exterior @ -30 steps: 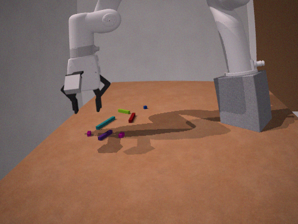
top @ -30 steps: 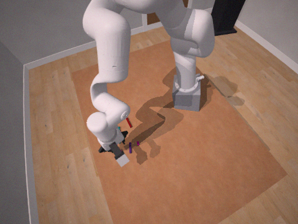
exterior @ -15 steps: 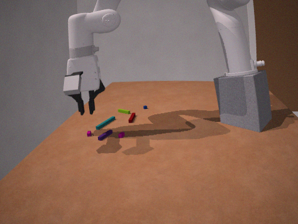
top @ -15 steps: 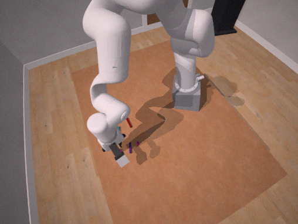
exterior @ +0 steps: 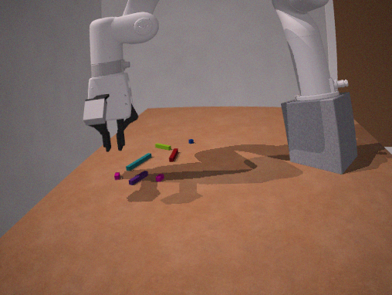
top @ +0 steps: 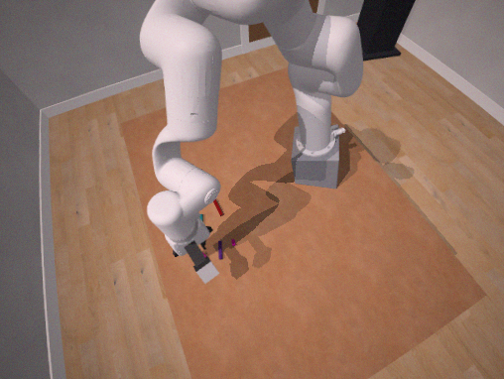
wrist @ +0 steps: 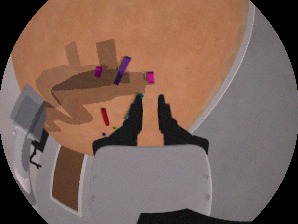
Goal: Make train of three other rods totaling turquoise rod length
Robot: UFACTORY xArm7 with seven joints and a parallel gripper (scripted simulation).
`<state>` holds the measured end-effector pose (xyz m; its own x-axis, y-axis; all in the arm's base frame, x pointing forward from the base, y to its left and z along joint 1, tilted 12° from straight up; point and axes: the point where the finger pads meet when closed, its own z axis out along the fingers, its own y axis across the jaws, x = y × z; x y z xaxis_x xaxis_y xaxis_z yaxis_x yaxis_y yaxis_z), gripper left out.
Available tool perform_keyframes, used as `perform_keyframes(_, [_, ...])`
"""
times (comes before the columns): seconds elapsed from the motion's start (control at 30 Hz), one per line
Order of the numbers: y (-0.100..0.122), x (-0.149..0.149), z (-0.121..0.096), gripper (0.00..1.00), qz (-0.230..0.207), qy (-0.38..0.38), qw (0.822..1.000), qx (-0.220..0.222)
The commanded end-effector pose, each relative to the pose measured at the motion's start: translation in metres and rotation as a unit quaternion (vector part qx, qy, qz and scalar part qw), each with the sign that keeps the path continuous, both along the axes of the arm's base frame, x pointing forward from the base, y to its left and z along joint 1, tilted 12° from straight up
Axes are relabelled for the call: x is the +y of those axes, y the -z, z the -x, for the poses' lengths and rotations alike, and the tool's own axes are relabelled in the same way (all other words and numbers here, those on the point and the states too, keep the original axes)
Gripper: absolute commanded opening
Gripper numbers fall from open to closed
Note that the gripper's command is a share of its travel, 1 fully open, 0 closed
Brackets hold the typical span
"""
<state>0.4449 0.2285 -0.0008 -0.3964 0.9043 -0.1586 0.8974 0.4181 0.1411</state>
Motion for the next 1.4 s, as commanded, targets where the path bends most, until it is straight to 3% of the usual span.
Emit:
perform_keyframes(0.0, [-0.002, 0.001, -0.001, 0.24, -0.001, 0.0, 1.0, -0.002])
perform_keyframes(0.53, [0.004, 0.001, -0.002, 0.24, -0.001, 0.0, 1.0, -0.002])
perform_keyframes(1.37, [0.036, -0.002, -0.009, 0.24, -0.001, 0.0, 1.0, -0.002])
